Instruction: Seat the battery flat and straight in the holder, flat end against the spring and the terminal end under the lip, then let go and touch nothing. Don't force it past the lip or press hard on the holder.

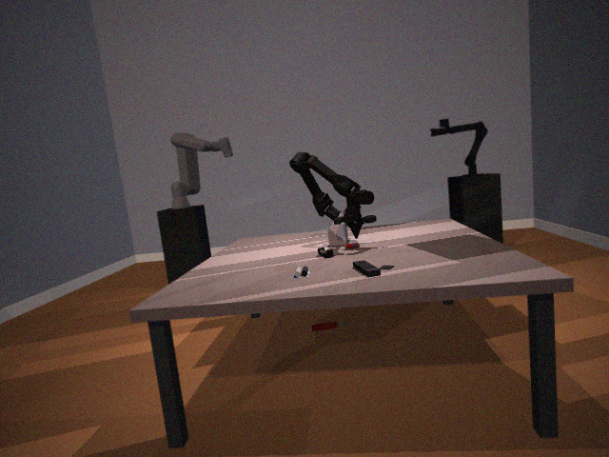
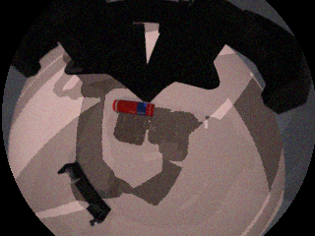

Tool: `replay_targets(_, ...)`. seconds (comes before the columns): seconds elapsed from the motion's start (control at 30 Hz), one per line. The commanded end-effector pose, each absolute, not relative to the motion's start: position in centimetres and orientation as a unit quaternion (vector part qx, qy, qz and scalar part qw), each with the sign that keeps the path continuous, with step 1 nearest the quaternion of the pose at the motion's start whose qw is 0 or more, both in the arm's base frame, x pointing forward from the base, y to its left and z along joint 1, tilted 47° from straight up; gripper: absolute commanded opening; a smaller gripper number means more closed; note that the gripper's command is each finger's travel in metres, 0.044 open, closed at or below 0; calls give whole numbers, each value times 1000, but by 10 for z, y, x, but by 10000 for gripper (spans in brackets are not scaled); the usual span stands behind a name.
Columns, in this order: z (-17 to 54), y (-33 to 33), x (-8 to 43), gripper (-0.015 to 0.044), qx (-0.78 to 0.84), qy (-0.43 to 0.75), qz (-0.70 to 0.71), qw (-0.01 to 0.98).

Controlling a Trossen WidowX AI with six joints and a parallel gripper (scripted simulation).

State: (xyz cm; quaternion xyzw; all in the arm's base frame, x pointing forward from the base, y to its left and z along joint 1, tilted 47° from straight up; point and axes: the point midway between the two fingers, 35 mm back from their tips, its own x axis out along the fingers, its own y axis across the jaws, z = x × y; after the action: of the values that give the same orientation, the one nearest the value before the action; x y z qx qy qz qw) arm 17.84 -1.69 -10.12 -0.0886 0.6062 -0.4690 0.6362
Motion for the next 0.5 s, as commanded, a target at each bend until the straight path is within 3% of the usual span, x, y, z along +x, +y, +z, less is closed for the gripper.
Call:
replay_targets(0.0,-100,-19,177,0,-92,606,-468,637)
replay_targets(0.47,-45,39,191,0,-90,607,-466,637)
